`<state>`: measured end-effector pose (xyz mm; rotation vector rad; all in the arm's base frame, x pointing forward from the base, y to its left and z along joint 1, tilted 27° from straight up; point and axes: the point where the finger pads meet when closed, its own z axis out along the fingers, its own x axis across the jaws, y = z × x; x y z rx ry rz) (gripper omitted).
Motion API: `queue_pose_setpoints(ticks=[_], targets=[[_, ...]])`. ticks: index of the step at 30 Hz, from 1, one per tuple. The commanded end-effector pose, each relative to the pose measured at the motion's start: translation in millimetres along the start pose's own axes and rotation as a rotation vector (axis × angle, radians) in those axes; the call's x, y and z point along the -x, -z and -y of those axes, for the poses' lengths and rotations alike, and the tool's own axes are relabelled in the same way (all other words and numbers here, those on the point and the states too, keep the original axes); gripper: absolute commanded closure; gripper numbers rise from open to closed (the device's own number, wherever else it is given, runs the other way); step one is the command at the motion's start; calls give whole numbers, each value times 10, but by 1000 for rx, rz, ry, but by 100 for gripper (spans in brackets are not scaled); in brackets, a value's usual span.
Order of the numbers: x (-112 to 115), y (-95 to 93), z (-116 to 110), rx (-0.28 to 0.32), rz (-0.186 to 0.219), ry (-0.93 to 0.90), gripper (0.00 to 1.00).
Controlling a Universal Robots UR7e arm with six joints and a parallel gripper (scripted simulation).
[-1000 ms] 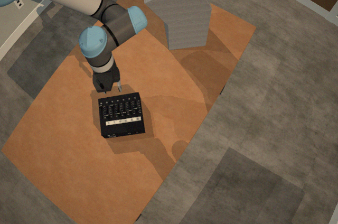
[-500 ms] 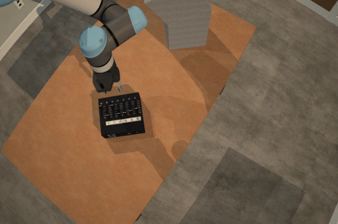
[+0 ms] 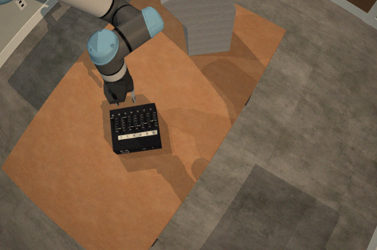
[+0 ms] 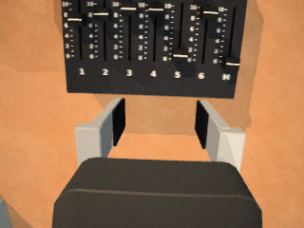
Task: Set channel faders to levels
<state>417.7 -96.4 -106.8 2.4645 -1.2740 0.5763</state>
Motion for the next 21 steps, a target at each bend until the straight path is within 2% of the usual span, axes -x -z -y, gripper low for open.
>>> queue_pose_setpoints(ticks=[1, 8, 10, 16, 21], targets=[[-4, 76, 96, -12, 2, 101, 0], [14, 353, 372, -48, 6, 442, 0], [14, 353, 372, -48, 6, 442, 0], [42, 614, 553, -78, 2, 712, 0], [54, 716, 609, -88, -1, 809, 0]])
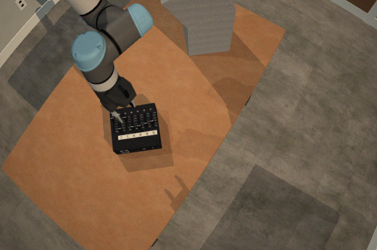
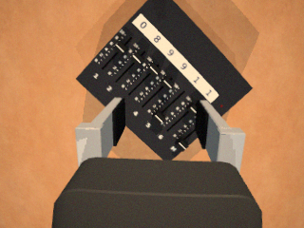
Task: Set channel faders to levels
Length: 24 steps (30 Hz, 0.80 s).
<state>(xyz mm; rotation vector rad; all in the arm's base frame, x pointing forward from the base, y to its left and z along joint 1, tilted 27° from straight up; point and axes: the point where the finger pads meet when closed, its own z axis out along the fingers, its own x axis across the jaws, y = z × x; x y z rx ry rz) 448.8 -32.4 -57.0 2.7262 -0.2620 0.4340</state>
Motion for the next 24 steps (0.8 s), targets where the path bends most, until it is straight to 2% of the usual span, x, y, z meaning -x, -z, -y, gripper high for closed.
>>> queue_pose_setpoints(ticks=[1, 24], targets=[[-25, 66, 40, -10, 9, 71, 0], [-18, 16, 82, -10, 9, 21, 0]])
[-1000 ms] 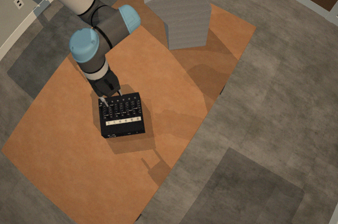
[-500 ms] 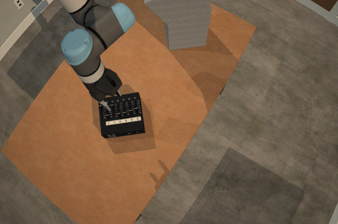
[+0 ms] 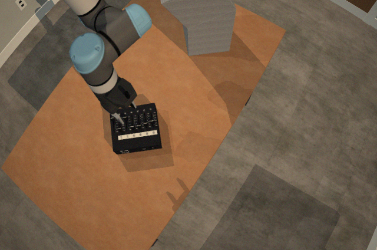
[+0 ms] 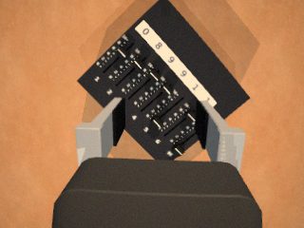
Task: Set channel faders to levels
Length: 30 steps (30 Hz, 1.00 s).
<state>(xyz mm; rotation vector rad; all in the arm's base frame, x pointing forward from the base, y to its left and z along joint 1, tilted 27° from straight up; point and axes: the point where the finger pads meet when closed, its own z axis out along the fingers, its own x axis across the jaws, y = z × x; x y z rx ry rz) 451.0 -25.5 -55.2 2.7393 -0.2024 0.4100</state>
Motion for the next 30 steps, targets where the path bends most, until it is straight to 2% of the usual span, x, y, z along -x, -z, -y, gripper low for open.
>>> queue_pose_setpoints(ticks=[1, 14, 16, 24, 30], targets=[[2, -39, 33, 0, -1, -42, 0], [126, -475, 349, -1, -1, -487, 0], [126, -475, 349, -1, -1, -487, 0], [255, -700, 500, -1, -1, -734, 0], [297, -758, 537, -1, -1, -801, 0]])
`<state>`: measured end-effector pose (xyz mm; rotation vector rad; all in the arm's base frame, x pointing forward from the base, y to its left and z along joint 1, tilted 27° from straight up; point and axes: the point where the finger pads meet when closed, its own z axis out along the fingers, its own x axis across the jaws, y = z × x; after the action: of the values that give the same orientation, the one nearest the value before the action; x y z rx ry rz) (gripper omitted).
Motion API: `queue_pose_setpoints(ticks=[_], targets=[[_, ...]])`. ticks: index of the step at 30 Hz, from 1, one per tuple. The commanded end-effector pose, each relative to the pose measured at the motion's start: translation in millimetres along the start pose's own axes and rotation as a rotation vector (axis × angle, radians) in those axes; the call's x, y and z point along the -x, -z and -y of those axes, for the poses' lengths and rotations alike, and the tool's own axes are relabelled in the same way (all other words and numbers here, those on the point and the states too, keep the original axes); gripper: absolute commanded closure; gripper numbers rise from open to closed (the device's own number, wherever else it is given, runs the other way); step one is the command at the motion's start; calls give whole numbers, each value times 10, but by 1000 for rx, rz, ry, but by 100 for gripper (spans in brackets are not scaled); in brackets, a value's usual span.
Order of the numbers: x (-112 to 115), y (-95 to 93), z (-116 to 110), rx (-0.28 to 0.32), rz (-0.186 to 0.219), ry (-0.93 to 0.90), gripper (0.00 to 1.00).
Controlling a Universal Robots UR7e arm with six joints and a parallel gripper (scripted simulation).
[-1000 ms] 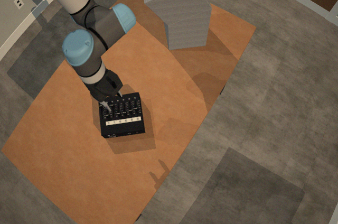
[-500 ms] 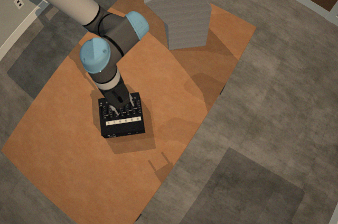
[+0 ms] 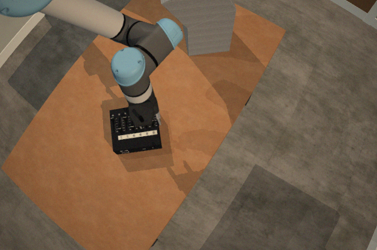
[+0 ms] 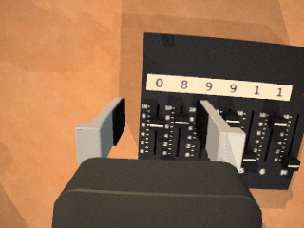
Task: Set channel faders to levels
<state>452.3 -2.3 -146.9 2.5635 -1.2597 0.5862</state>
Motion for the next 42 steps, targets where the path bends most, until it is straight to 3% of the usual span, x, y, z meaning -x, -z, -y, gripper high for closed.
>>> queue_pose_setpoints(ticks=[1, 5, 6, 42], targets=[[20, -25, 7, -2, -7, -37, 0], [21, -26, 7, -2, -7, -38, 0], [21, -26, 7, -2, -7, -38, 100], [21, -26, 7, -2, -7, -38, 100]])
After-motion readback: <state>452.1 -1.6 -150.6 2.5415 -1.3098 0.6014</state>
